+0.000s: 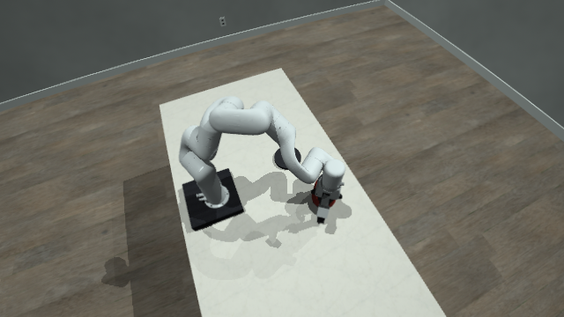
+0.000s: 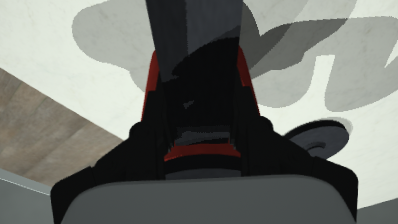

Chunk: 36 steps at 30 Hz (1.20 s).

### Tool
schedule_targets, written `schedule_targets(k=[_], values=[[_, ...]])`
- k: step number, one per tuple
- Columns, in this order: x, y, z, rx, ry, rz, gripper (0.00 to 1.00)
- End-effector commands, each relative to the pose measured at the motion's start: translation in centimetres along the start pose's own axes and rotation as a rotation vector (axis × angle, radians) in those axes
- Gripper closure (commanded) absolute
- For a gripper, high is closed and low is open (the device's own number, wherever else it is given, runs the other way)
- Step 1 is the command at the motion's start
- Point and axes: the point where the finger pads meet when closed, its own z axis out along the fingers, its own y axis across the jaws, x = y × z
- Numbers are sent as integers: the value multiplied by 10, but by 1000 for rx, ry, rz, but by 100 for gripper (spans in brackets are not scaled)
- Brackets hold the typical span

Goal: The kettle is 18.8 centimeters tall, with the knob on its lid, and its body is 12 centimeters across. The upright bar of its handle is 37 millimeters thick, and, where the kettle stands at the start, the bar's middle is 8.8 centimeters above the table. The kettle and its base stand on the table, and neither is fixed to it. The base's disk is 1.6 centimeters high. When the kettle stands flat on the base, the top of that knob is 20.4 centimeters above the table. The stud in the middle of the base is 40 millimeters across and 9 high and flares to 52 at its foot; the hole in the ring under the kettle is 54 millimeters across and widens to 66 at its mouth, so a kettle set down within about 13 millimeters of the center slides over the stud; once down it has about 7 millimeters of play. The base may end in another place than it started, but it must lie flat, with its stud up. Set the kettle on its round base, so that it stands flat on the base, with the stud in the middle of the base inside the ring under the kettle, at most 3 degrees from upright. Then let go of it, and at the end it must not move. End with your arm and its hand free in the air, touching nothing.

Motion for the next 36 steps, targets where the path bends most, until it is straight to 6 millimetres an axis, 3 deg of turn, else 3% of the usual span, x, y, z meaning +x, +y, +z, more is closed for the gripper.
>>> schedule_targets(k=[1,23,36], values=[[0,-1,-2,4,-1,0,100],[0,-1,-3,4,-1,0,100],[0,-1,-13,4,-1,0,100]])
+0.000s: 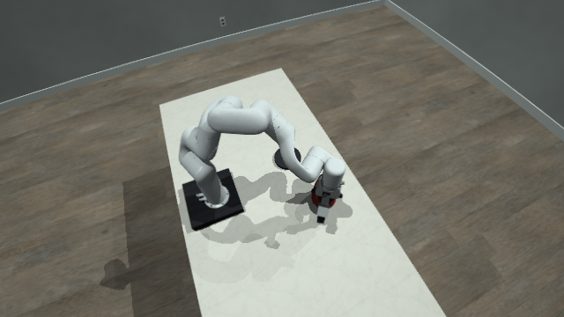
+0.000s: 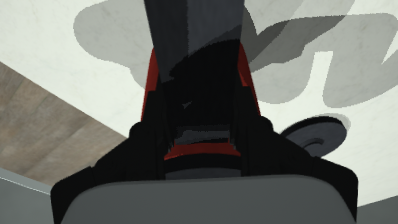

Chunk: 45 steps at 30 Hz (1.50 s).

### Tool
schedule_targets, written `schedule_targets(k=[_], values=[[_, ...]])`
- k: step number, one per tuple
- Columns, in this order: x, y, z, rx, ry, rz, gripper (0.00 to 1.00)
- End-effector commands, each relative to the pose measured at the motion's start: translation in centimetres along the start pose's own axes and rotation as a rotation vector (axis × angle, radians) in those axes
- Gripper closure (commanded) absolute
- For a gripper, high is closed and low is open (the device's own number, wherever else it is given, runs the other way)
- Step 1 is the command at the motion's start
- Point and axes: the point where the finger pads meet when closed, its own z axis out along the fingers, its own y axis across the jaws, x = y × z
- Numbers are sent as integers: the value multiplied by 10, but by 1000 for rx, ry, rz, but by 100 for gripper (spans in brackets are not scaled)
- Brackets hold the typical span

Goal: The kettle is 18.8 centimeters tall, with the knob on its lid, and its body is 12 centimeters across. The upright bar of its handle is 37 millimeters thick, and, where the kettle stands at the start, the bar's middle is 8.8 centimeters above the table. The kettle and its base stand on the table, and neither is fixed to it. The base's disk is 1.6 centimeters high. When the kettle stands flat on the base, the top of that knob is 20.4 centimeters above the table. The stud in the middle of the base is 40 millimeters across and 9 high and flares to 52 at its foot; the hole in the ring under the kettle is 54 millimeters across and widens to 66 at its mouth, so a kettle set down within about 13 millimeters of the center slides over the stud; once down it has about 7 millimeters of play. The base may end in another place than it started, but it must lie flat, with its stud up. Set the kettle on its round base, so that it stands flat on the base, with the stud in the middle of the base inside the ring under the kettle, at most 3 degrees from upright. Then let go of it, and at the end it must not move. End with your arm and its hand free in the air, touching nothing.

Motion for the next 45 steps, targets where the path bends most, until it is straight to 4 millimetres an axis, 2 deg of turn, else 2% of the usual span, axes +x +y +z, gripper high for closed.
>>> schedule_targets(k=[1,14,23,45], values=[[0,-1,-6,4,-1,0,100],[0,-1,-28,4,-1,0,100],[0,-1,-36,4,-1,0,100],[0,-1,-39,4,-1,0,100]])
